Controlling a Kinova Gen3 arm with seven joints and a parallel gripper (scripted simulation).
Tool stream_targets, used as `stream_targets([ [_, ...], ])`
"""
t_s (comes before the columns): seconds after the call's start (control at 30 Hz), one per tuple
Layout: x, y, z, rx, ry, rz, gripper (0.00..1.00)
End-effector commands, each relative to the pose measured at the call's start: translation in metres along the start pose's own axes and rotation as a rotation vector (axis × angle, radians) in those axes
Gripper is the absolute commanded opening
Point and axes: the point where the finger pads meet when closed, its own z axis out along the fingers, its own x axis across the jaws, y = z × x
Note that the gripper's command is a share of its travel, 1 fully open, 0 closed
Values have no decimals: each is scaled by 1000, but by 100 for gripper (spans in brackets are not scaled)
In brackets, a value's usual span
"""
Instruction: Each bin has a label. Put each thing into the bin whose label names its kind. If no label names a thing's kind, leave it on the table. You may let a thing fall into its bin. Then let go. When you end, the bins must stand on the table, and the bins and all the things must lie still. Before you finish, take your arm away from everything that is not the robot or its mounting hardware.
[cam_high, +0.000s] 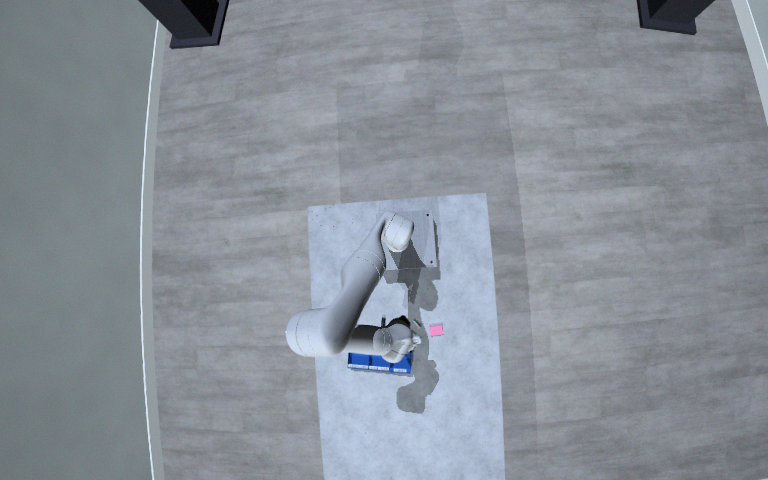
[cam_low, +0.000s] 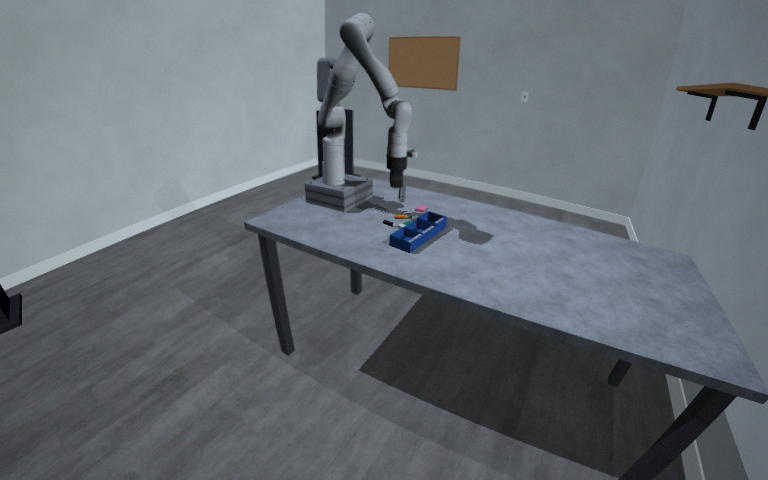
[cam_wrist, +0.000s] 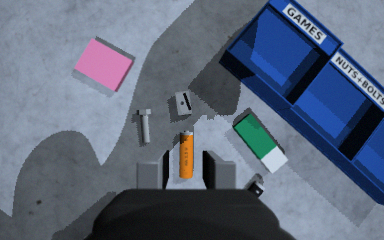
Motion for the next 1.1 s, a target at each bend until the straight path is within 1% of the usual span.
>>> stream_targets([
  [0.0,1,0,0,0,1,0,60],
  [0.83,2,0,0,0,1,0,60],
  [1.07,-2,0,29,0,-3,1,60],
])
